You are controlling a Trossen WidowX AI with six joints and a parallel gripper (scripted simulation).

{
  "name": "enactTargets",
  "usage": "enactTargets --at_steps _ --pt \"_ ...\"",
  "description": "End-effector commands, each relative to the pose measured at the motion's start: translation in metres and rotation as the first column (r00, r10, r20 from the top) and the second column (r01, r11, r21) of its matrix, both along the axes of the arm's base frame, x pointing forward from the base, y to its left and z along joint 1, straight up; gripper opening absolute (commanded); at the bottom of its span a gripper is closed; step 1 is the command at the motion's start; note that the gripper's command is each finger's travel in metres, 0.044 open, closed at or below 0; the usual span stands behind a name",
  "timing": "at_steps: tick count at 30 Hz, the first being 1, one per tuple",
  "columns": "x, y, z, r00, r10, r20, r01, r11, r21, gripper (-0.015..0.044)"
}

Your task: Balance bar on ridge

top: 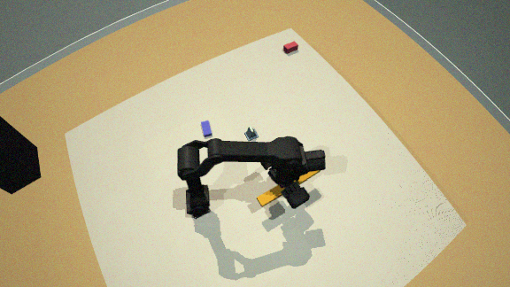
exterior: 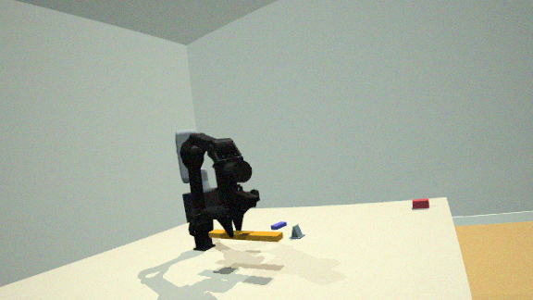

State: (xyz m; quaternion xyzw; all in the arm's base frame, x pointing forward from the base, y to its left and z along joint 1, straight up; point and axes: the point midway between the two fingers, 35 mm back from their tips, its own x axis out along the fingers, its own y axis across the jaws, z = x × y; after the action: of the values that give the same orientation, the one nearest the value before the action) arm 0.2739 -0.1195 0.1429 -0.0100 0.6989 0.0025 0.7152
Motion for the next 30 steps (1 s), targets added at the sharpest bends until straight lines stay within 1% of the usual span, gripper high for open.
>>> enactTargets --at_steps 1,16,30 --pt "0.006 0.011 0.001 1.000 -0.008 0.002 0.008 1.000 0.001 0.0000" --pt "0.028 0.061 0.002 1.000 -0.031 0.003 0.031 1.000 0.006 0.0000" --pt "0.040 0.112 0.003 0.999 -0.051 0.004 0.051 0.999 0.011 0.0000"
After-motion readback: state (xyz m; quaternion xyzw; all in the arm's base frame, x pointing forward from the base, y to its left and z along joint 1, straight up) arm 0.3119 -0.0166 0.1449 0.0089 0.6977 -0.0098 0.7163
